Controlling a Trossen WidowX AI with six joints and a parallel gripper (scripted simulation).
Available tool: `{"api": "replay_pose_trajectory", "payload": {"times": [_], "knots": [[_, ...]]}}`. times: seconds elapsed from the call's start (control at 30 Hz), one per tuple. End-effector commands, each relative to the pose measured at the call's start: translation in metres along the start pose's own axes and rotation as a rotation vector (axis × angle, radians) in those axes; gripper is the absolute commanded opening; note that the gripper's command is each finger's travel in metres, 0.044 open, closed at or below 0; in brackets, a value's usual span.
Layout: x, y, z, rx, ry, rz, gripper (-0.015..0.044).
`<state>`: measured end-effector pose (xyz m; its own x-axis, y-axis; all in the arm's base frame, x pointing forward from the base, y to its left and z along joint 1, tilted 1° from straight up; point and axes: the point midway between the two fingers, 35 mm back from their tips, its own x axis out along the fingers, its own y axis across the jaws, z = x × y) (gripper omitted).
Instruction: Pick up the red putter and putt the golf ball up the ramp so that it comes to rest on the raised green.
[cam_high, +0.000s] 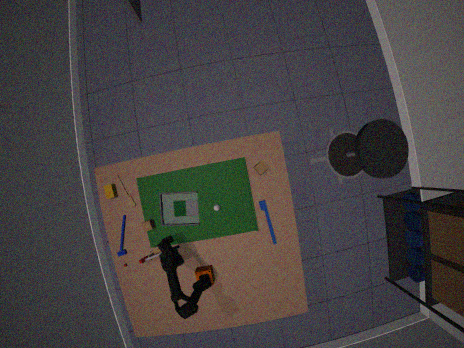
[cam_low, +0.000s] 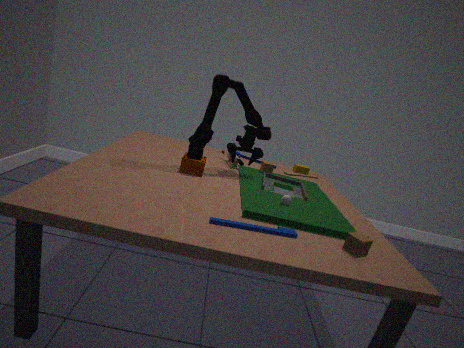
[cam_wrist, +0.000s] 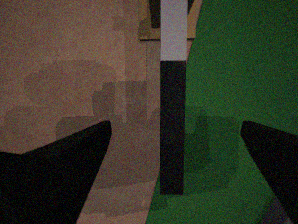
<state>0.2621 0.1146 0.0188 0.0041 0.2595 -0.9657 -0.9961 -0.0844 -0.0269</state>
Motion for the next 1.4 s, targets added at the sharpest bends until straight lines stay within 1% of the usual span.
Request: {"api": "replay_pose_trajectory", "payload": {"times": [0.0,0.33,0.5,1.0,1.23,1.37], "knots": [[0.007,0.002,-0.002,0.006,-0.001,0.010,0.0440],[0.022,0.003,-0.006,0.006,-0.001,0.010,0.0440],[0.023,0.003,-0.006,0.006,-0.001,0.010,0.0440],[0.020,0.001,-0.005,0.001,0.000,0.002,0.0046],[0.019,0.001,-0.005,0.001,0.000,0.002,0.0000],[0.006,-0.002,-0.001,0.001,0.000,0.002,0.0000]]}}
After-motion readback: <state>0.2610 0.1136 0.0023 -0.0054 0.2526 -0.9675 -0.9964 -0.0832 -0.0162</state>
